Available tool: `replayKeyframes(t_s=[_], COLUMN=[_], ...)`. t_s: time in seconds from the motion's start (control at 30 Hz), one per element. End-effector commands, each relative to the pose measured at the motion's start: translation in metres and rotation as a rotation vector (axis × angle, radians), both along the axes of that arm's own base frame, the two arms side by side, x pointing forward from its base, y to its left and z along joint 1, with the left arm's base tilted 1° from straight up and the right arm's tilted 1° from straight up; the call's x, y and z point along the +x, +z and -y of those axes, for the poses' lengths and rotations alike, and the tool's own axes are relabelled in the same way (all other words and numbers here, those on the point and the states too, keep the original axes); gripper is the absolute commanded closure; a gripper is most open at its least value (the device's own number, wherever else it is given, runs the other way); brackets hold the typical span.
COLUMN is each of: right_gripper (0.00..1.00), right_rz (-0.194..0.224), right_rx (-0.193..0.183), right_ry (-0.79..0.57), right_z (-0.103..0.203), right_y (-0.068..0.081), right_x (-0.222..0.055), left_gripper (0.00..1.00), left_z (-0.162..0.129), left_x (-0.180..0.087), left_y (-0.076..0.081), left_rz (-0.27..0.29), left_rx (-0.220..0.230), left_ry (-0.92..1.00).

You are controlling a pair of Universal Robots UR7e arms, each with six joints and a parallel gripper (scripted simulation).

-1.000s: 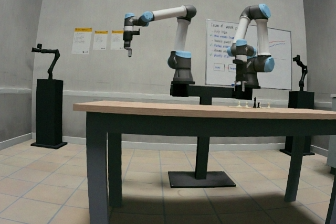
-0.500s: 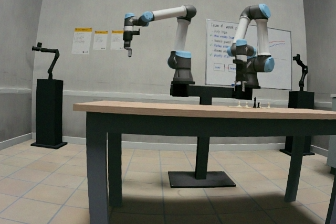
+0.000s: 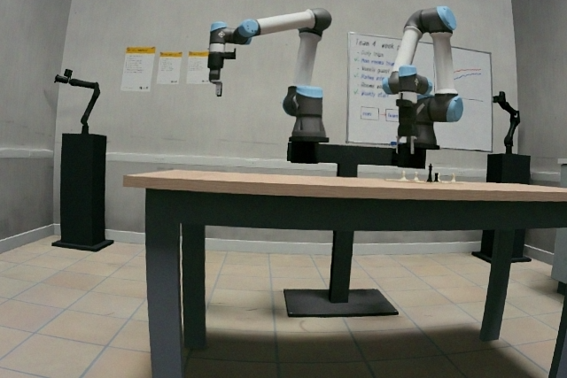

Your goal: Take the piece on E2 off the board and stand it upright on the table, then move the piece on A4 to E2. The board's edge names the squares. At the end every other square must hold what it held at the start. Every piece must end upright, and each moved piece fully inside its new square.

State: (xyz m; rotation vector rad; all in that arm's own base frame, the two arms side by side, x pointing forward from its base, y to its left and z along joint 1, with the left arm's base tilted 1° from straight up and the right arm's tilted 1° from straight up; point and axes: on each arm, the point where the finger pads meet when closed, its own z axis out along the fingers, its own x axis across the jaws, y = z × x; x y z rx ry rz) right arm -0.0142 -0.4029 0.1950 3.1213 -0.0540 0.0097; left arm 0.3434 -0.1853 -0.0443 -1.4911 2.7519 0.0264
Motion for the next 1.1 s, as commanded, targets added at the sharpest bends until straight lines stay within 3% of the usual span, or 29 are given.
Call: replayKeyframes(t_s=[0.0, 1.07], right_gripper=[0.0, 0.0], right_rz=[0.0, 0.0], right_rx=[-0.001, -0.001], right_ry=[0.0, 0.0], right_z=[0.0, 0.0], right_y=[0.0, 0.0], right_x=[0.0, 0.0], left_gripper=[0.0, 0.0], left_z=[0.0, -0.012], left_x=[0.011, 0.083], left_y=[0.001, 0.003], left_rz=[0.004, 0.021], left_rx=[0.001, -0.002], left_ry=[0.114, 0.955])
